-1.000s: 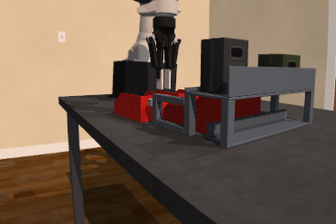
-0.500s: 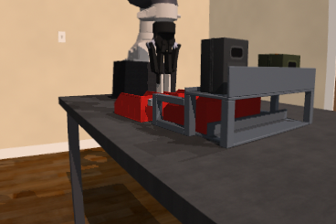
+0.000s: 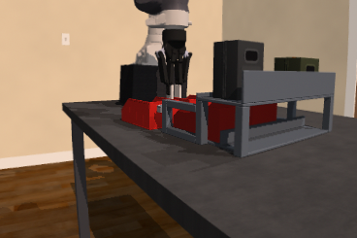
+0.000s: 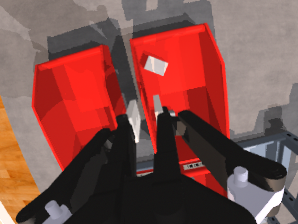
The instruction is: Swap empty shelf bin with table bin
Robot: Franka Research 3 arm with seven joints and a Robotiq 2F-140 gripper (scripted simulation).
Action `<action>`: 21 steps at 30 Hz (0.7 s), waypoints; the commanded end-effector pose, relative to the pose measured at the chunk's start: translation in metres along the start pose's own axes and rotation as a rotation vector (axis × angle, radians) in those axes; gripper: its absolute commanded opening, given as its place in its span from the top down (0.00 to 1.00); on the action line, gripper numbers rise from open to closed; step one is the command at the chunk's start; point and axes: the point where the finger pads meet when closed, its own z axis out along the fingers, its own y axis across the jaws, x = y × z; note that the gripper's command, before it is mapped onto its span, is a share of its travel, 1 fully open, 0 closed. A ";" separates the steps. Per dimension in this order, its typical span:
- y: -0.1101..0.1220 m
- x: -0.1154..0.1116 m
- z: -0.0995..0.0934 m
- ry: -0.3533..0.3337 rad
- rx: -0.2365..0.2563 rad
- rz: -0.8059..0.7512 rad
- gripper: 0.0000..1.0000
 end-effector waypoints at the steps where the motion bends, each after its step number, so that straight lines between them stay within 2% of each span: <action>1: 0.000 -0.002 0.003 -0.006 0.001 0.009 0.85; 21: 0.000 -0.002 0.006 -0.006 0.001 0.009 0.85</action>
